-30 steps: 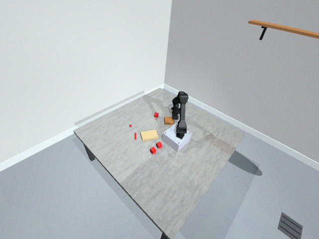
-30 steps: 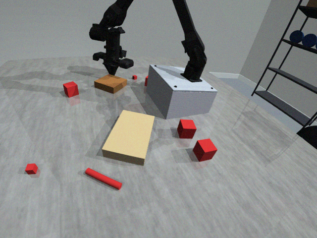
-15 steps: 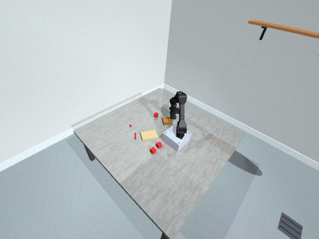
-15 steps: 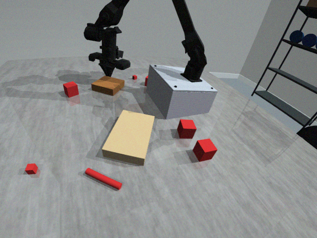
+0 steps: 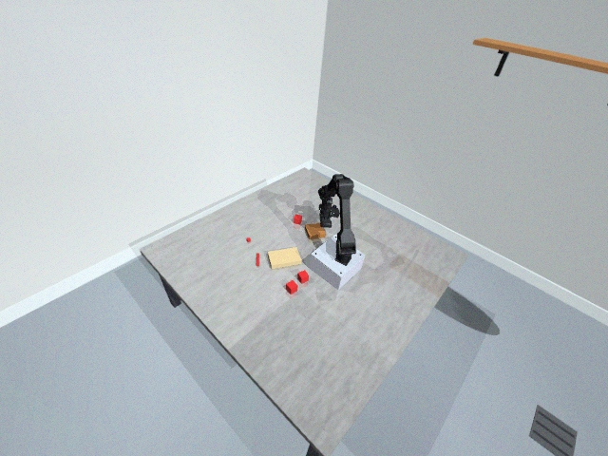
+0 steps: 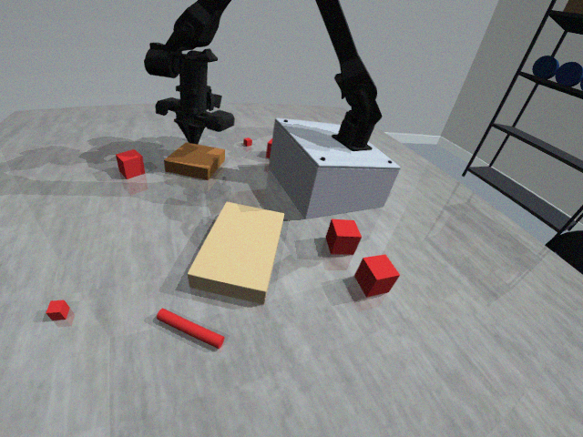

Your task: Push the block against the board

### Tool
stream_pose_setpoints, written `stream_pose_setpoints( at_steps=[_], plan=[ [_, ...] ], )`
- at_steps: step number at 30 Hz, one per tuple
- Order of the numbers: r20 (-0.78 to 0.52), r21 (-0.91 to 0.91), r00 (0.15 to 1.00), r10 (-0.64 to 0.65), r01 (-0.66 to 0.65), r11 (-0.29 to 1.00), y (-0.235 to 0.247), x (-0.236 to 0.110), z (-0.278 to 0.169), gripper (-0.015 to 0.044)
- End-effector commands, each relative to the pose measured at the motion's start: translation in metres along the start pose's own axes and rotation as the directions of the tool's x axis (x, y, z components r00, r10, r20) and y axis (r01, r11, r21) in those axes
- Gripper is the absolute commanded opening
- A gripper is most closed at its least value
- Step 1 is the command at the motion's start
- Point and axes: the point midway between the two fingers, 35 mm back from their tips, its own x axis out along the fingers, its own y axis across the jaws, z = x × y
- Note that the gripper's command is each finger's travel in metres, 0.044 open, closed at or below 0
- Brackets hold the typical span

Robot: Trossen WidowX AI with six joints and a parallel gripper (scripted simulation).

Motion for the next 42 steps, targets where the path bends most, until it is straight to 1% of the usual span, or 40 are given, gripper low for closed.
stream_pose_setpoints(
  at_steps=[1, 36, 38, 40, 42],
  plan=[
    [-0.003, -0.003, 1.0, -0.014, 0.014, 1.0, -0.004, 0.004, -0.009, 0.0],
    [0.002, -0.002, 1.0, -0.015, 0.015, 1.0, 0.001, 0.005, 0.044, 0.0],
    [-0.001, -0.001, 1.0, -0.013, 0.013, 1.0, 0.002, -0.008, 0.039, 0.0],
    [0.001, -0.002, 1.0, -0.014, 0.014, 1.0, 0.003, -0.038, 0.039, 0.0],
    [0.001, -0.002, 1.0, -0.014, 0.014, 1.0, 0.003, -0.05, 0.039, 0.0]
  ],
)
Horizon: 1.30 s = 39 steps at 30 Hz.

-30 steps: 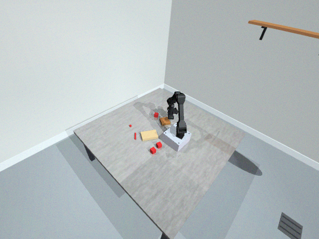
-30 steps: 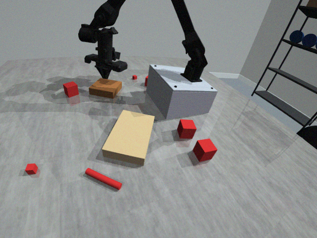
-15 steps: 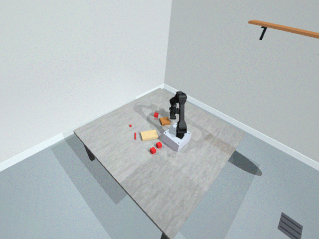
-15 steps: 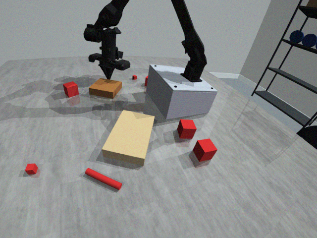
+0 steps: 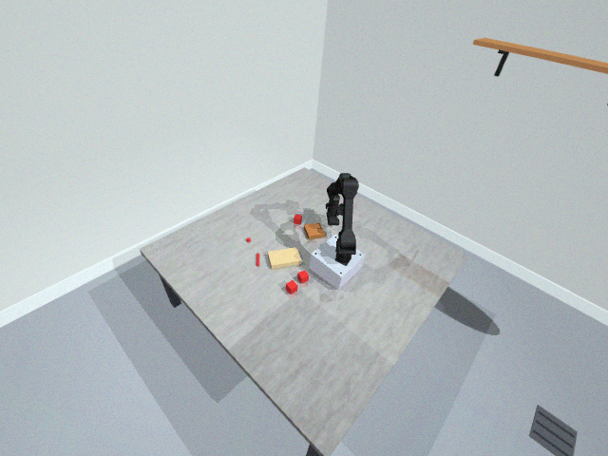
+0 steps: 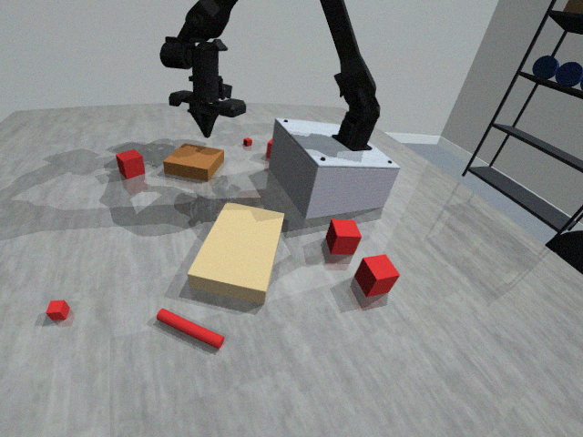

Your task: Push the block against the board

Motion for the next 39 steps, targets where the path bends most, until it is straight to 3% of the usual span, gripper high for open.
stream_pose_setpoints(
  at_steps=[1, 6, 12, 17, 23, 39],
  plan=[
    [0.0, 0.001, 0.999, 0.038, -0.038, 0.999, 0.007, -0.031, -0.001, 0.0],
    [-0.003, -0.008, 0.999, 0.05, -0.05, 0.999, 0.009, -0.029, -0.002, 0.0],
    [-0.004, -0.184, 0.999, 0.039, -0.039, 0.982, -0.021, -0.03, -0.02, 0.0],
    [-0.004, -0.206, 0.999, 0.038, -0.038, 0.978, -0.025, -0.03, -0.022, 0.0],
    [-0.002, -0.26, 0.999, 0.035, -0.034, 0.965, -0.023, 0.025, -0.023, 0.0],
    [-0.003, -0.26, 0.999, 0.035, -0.035, 0.965, -0.025, 0.025, -0.039, 0.0]
  ],
)
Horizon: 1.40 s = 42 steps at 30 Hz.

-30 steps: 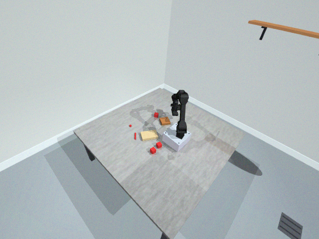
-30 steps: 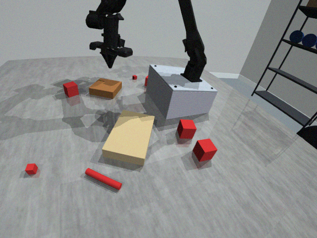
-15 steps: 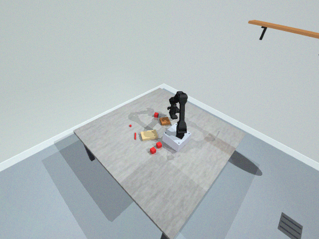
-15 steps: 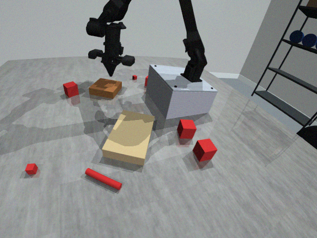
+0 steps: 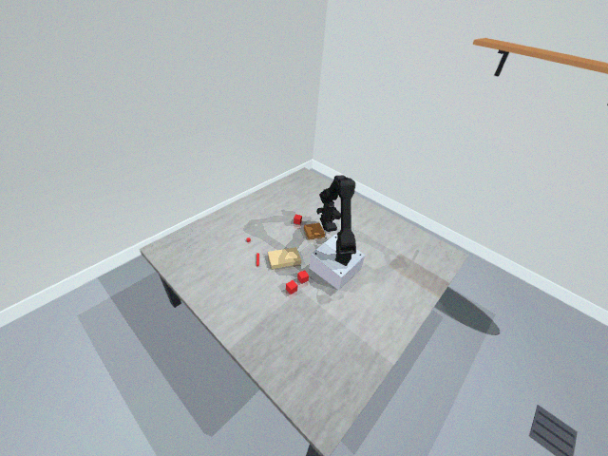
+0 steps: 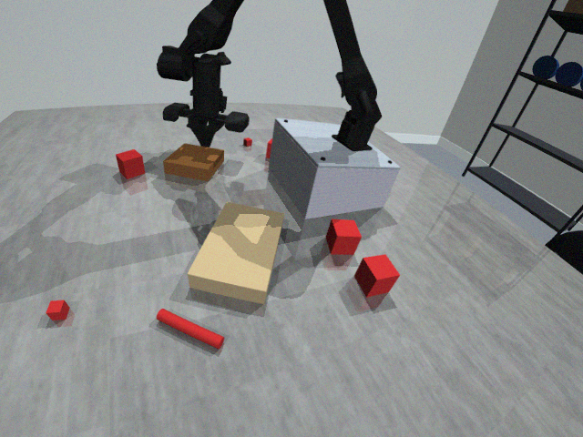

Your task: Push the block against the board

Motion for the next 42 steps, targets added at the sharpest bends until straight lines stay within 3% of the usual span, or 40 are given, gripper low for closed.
stream_pose_setpoints(
  at_steps=[1, 42],
  plan=[
    [-0.004, 0.001, 1.0, -0.004, 0.004, 1.0, 0.0, 0.002, -0.008, 0.0],
    [-0.01, 0.0, 1.0, -0.004, 0.004, 1.0, 0.002, 0.001, -0.077, 0.0]
  ],
)
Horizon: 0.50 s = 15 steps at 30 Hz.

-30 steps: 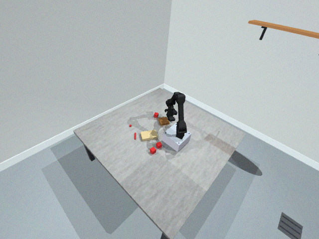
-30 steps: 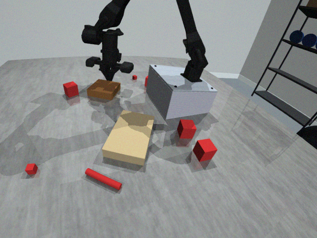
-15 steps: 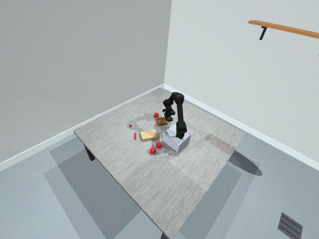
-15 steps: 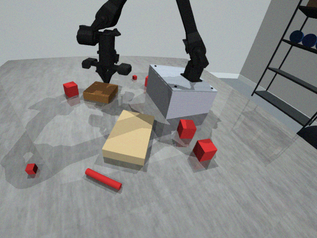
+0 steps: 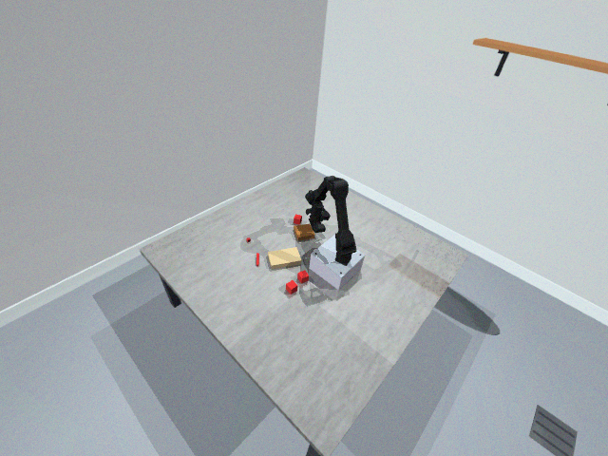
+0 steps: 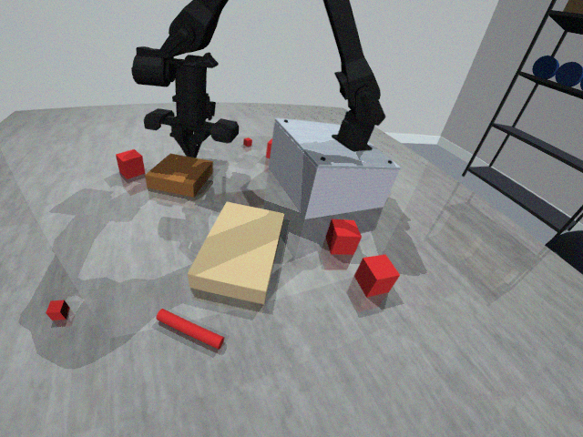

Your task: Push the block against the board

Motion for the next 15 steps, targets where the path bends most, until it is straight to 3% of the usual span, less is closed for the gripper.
stream_pose_setpoints(
  at_steps=[1, 15],
  plan=[
    [-0.005, -0.003, 1.0, -0.012, 0.012, 1.0, -0.003, 0.004, -0.009, 0.0],
    [-0.006, -0.003, 1.0, -0.013, 0.013, 1.0, -0.005, 0.004, -0.031, 0.0]
  ],
)
